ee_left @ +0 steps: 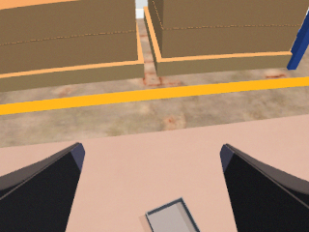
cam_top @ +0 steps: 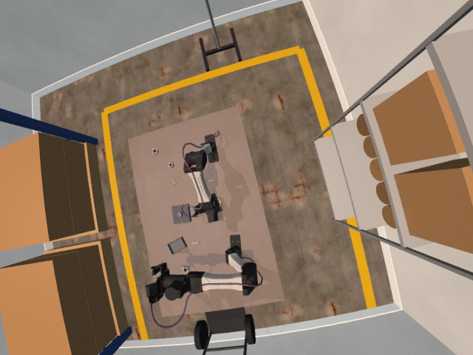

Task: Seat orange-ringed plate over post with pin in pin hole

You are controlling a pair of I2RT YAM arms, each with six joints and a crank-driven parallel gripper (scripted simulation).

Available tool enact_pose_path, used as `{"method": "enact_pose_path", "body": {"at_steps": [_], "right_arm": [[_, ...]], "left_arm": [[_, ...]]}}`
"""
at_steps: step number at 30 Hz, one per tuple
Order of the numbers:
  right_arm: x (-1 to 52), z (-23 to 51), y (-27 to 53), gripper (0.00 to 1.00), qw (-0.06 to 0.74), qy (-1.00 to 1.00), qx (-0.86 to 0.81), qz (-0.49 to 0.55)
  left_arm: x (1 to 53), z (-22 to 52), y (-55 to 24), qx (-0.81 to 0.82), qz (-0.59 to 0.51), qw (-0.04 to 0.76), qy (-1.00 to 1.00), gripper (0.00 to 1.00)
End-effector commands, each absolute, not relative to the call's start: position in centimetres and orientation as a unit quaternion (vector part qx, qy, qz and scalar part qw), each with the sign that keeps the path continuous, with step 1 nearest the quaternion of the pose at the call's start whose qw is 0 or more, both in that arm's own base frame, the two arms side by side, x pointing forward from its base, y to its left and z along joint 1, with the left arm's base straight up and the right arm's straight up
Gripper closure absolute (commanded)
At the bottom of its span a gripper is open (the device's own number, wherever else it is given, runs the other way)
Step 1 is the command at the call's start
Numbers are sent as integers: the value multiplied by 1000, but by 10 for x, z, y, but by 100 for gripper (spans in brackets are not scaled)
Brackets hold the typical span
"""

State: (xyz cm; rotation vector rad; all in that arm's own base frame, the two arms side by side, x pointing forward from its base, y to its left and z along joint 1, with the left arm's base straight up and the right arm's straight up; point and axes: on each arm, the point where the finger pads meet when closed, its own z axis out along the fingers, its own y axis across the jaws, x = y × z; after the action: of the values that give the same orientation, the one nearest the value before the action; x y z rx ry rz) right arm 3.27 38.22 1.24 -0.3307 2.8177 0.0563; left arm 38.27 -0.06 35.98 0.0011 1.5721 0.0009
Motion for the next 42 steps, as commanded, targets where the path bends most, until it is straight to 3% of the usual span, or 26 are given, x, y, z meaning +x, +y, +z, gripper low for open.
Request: {"method": "enact_pose_path", "body": {"at_steps": [1, 13, 23, 29, 42], "right_arm": [[31, 36, 392, 17, 156, 980, -113, 42], [33, 33, 394, 17, 156, 981, -112, 40], [31, 86, 383, 17, 154, 981, -115, 29], [31, 62, 376, 17, 151, 981, -118, 12], [54, 77, 389, 17, 156, 980, -109, 62]], "left_arm": [[379, 362, 0, 4, 3, 707, 707, 0], [379, 362, 0, 4, 3, 707, 707, 0], [379, 362, 0, 4, 3, 707, 707, 0], [379, 362, 0, 4, 3, 707, 707, 0], [379, 362, 0, 4, 3, 707, 707, 0]]}}
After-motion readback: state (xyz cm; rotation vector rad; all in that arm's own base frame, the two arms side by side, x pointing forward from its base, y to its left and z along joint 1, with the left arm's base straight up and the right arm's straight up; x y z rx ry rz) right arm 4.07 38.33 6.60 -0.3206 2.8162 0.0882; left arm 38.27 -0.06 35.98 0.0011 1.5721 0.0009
